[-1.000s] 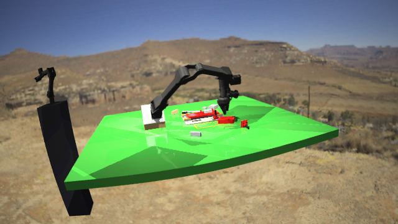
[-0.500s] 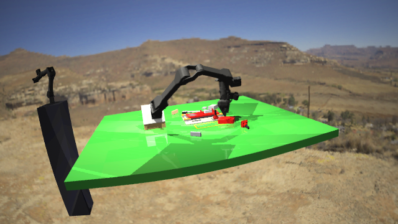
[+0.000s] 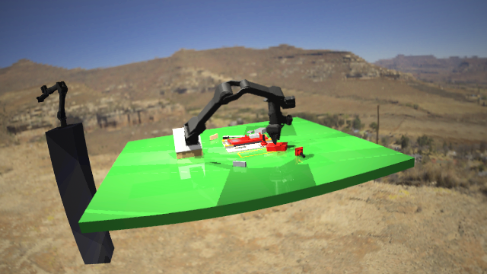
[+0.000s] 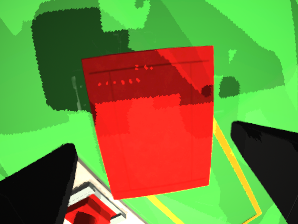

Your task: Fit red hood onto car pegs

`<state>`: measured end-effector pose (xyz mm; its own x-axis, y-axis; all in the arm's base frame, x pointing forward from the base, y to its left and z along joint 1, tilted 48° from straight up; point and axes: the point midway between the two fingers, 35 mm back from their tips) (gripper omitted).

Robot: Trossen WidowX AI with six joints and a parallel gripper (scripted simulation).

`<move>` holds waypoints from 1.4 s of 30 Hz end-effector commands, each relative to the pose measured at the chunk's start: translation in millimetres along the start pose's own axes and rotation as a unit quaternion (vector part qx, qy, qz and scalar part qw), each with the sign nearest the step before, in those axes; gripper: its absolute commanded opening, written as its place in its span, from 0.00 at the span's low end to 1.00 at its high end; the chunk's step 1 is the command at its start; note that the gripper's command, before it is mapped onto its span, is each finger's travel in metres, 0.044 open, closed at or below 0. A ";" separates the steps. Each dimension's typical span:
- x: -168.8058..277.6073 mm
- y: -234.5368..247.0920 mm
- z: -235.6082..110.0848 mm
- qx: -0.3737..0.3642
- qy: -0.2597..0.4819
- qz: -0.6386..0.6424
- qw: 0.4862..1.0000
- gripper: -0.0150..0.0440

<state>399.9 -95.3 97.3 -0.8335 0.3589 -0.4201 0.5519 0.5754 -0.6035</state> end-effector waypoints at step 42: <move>1.1 -1.7 22.7 0.003 -0.001 -0.002 1.000 1.00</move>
<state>399.7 -111.0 84.8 -0.8321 0.3584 -0.4233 0.5540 0.5746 -0.6024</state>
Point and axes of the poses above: the point midway between the two fingers, 35 mm back from their tips, its own z axis out along the fingers, its own y axis across the jaws, x = y × z, and after that the axes turned 4 degrees about z, right-handed
